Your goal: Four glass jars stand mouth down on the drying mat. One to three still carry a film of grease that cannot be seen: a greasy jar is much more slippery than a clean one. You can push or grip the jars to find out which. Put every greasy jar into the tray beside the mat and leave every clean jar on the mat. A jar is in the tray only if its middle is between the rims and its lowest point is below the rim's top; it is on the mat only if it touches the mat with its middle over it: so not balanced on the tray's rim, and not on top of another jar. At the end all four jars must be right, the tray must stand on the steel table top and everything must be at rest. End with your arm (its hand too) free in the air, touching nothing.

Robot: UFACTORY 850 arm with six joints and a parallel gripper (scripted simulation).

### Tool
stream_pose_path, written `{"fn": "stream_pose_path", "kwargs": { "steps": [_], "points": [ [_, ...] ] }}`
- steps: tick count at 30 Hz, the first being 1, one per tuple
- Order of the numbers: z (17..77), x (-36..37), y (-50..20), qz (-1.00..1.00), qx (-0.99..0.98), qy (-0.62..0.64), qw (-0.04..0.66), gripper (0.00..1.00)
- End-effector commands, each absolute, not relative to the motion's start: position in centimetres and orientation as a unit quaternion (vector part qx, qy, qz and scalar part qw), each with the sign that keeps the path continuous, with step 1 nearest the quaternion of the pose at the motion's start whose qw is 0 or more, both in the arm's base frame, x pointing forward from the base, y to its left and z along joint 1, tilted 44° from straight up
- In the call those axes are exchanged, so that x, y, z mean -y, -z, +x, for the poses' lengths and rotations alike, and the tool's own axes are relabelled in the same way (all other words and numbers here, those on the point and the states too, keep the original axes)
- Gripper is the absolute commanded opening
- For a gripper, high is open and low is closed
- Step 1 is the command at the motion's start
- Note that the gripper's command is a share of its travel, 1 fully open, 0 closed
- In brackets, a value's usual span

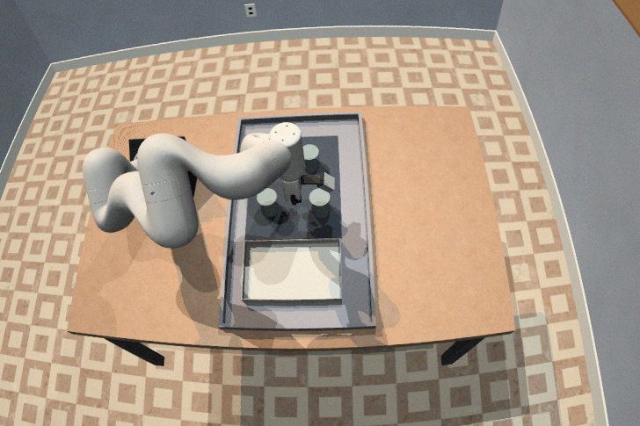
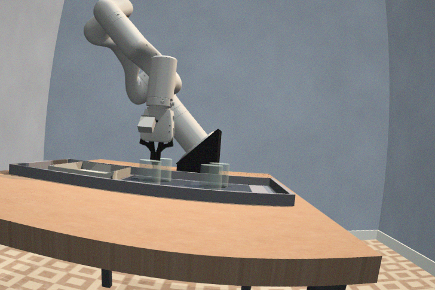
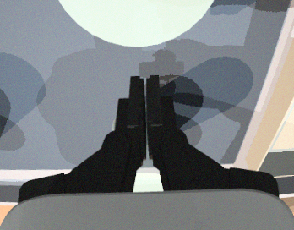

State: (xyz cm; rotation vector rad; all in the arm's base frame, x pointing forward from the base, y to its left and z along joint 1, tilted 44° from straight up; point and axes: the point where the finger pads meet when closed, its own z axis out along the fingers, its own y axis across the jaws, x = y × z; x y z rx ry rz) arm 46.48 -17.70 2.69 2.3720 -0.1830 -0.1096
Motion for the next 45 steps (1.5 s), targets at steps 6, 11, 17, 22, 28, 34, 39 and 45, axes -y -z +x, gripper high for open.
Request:
{"fn": "stream_pose_path", "kwargs": {
  "steps": [6, 11, 17, 22, 28, 34, 39, 45],
  "points": [
    [46.6, 17.7, -2.7, 0.925, 0.071, 0.042, 0.371, 0.00],
    [46.8, 16.6, -3.8, 0.925, 0.071, 0.042, 0.371, 0.00],
    [47.4, 13.5, -7.1, 0.925, 0.071, 0.042, 0.371, 0.00],
    [47.6, 11.9, -7.7, 0.925, 0.071, 0.042, 0.371, 0.00],
    [47.5, 9.5, -5.5, 0.925, 0.071, 0.042, 0.371, 0.00],
    [47.5, 6.0, -2.2, 0.925, 0.071, 0.042, 0.371, 0.00],
    [47.5, 3.1, 0.6, 0.925, 0.071, 0.042, 0.371, 0.00],
    [47.5, 0.7, 2.8, 0.925, 0.071, 0.042, 0.371, 0.00]
  ]
}}
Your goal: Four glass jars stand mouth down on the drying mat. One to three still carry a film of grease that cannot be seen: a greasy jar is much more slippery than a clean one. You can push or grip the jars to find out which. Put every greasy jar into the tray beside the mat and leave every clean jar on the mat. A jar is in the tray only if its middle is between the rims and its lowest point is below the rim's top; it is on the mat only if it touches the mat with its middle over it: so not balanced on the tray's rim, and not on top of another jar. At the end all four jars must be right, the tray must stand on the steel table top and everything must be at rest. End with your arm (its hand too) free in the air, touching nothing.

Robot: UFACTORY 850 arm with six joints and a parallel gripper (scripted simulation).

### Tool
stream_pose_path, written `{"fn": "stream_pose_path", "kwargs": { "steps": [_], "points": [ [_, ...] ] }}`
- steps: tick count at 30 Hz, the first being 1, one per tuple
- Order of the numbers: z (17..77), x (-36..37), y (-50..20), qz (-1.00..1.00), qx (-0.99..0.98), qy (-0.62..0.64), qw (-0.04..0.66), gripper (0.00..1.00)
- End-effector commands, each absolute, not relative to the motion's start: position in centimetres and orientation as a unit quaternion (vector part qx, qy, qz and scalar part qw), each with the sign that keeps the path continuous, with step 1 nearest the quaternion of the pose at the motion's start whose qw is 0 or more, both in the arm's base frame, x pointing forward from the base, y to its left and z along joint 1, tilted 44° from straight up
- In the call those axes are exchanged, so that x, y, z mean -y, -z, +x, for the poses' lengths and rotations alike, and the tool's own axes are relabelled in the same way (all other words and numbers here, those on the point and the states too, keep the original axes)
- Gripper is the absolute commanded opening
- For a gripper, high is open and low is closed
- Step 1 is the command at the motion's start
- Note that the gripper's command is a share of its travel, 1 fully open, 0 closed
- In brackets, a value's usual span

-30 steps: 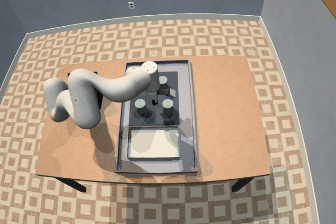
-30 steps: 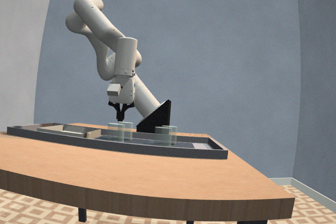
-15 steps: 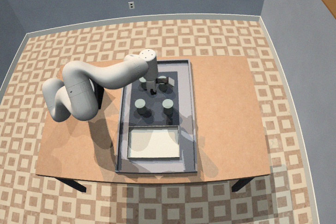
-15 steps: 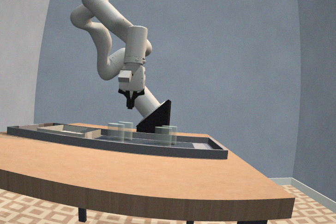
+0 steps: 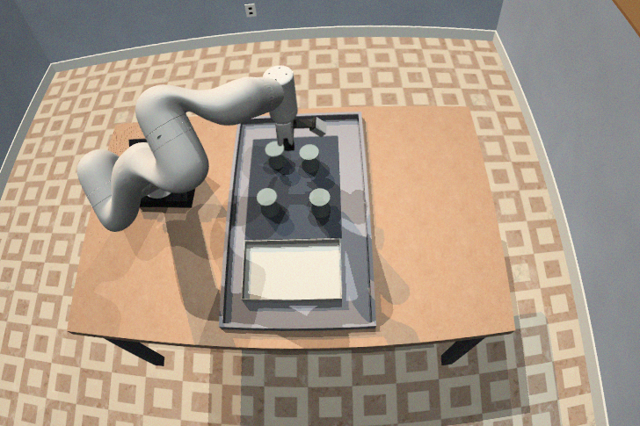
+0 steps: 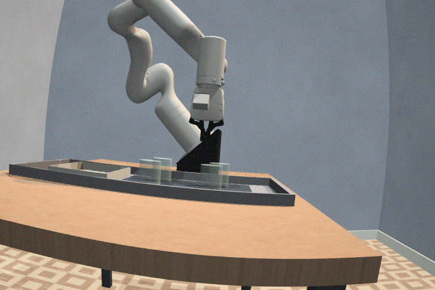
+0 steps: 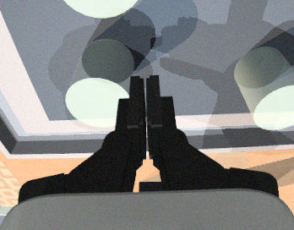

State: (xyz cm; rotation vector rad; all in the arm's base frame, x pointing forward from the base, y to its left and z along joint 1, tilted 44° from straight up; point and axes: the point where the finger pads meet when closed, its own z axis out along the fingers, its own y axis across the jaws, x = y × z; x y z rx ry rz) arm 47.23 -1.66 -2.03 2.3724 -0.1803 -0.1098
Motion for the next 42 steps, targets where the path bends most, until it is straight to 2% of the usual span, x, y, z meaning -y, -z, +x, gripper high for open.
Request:
{"fn": "stream_pose_path", "kwargs": {
  "steps": [1, 21, 42],
  "points": [
    [47.5, 0.1, 3.4, 0.925, 0.071, 0.042, 0.371, 0.00],
    [46.5, 4.7, 9.4, 0.925, 0.071, 0.042, 0.371, 0.00],
    [46.6, 4.8, 9.4, 0.925, 0.071, 0.042, 0.371, 0.00]
  ]
}}
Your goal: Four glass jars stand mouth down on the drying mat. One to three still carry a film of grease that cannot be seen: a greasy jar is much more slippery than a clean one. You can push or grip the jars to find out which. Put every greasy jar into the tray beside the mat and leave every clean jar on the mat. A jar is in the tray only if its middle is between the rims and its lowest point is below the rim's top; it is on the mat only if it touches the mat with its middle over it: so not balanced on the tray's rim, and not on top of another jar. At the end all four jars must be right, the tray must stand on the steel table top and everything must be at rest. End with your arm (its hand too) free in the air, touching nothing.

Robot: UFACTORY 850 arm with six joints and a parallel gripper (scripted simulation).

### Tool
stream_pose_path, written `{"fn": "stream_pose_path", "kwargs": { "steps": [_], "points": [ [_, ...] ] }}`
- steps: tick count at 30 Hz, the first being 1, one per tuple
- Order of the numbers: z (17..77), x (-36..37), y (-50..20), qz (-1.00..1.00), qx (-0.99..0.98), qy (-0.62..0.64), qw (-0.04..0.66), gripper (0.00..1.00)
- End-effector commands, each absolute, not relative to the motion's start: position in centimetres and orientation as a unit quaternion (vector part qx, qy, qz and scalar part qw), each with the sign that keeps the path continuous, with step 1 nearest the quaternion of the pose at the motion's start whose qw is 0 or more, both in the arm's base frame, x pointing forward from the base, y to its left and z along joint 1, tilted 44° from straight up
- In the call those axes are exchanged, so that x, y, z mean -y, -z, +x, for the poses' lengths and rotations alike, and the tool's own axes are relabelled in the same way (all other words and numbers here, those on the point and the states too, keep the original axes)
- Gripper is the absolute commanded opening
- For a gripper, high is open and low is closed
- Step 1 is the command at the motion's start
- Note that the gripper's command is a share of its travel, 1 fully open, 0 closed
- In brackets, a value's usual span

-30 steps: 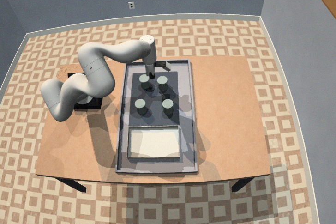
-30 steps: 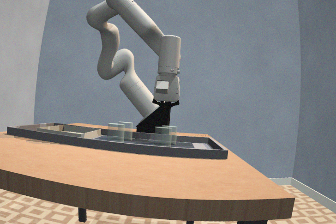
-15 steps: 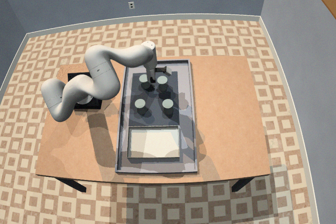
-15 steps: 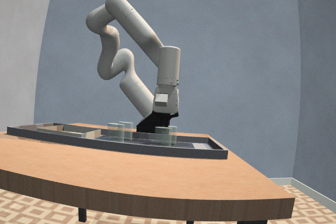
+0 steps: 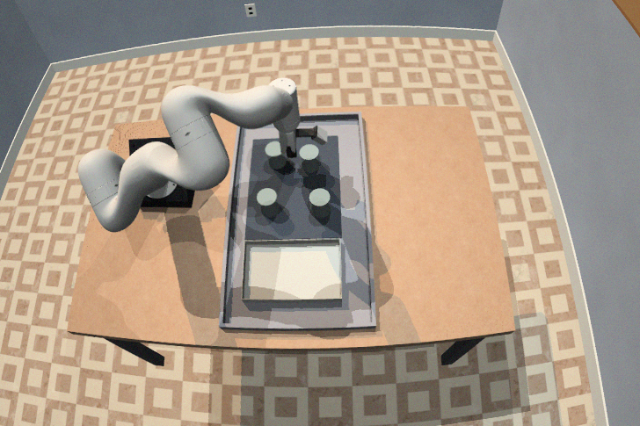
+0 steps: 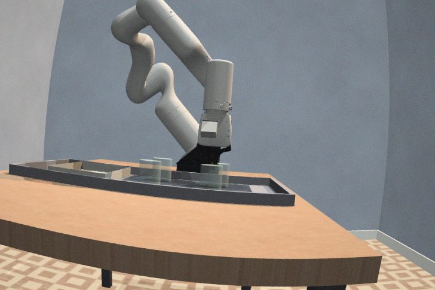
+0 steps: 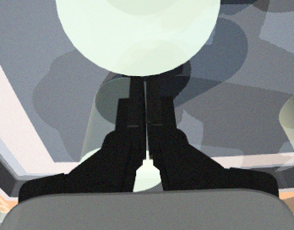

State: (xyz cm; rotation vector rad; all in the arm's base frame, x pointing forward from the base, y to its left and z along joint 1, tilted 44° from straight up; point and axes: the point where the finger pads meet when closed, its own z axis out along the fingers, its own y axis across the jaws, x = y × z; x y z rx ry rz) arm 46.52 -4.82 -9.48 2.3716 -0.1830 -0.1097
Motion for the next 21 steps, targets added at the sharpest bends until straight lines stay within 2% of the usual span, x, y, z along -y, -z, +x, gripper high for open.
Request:
{"fn": "stream_pose_path", "kwargs": {
  "steps": [1, 21],
  "points": [
    [46.65, 4.78, 9.44, 0.925, 0.071, 0.042, 0.371, 0.00],
    [46.89, 4.81, 9.45, 0.925, 0.071, 0.042, 0.371, 0.00]
  ]
}}
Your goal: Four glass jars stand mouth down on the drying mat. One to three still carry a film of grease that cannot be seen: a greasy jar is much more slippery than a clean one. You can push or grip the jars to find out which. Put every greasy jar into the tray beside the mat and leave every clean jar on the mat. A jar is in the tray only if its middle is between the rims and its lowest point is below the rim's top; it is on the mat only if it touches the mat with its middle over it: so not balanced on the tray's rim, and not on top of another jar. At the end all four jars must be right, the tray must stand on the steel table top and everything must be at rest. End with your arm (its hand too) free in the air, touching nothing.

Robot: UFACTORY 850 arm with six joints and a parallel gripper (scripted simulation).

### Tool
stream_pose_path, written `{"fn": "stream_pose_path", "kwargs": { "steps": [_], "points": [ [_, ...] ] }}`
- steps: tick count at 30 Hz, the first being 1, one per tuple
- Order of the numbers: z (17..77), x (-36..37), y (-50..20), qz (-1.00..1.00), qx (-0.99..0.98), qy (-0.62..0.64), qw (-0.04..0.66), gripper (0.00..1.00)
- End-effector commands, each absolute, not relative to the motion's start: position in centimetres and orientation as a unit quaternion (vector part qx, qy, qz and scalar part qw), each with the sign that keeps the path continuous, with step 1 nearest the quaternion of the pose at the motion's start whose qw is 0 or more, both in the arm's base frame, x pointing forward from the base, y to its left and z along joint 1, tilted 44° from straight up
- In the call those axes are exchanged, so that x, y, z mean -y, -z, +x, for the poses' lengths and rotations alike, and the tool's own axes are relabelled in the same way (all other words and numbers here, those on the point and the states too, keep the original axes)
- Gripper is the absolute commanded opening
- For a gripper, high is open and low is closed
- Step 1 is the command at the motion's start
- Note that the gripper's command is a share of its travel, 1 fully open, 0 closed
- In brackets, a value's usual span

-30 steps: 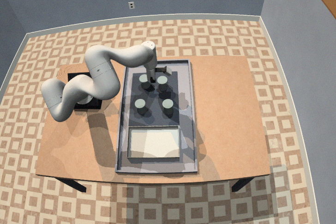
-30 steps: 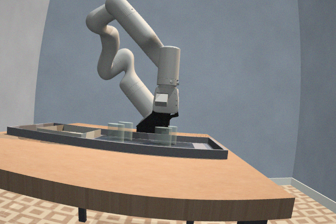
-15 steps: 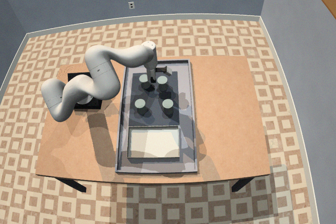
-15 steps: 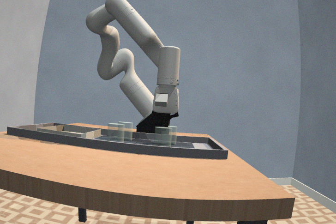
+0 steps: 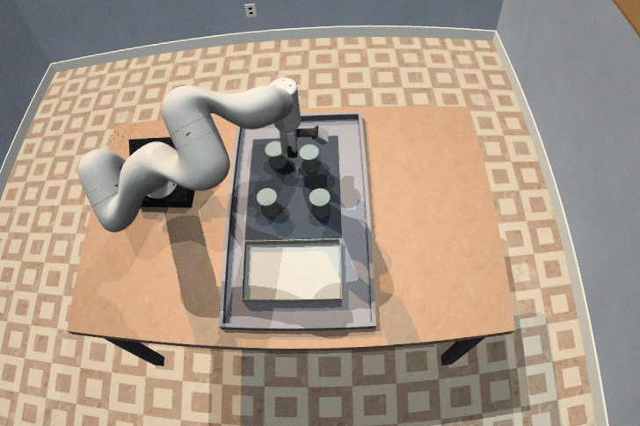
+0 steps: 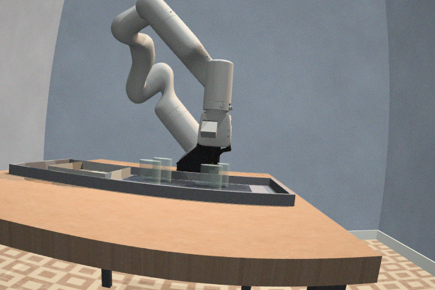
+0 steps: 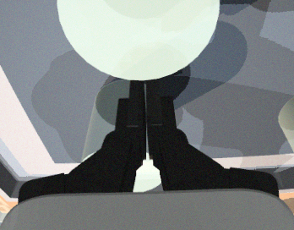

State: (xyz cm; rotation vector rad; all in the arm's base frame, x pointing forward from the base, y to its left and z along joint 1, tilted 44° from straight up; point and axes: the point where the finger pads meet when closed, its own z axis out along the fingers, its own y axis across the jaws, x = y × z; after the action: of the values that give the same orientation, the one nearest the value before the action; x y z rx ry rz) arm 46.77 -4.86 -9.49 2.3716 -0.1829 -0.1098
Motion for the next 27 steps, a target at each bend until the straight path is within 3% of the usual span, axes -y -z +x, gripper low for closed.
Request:
{"fn": "stream_pose_path", "kwargs": {
  "steps": [1, 27],
  "points": [
    [46.90, 4.82, 9.45, 0.925, 0.071, 0.042, 0.371, 0.00],
    [47.19, 4.86, 9.46, 0.925, 0.071, 0.042, 0.371, 0.00]
  ]
}}
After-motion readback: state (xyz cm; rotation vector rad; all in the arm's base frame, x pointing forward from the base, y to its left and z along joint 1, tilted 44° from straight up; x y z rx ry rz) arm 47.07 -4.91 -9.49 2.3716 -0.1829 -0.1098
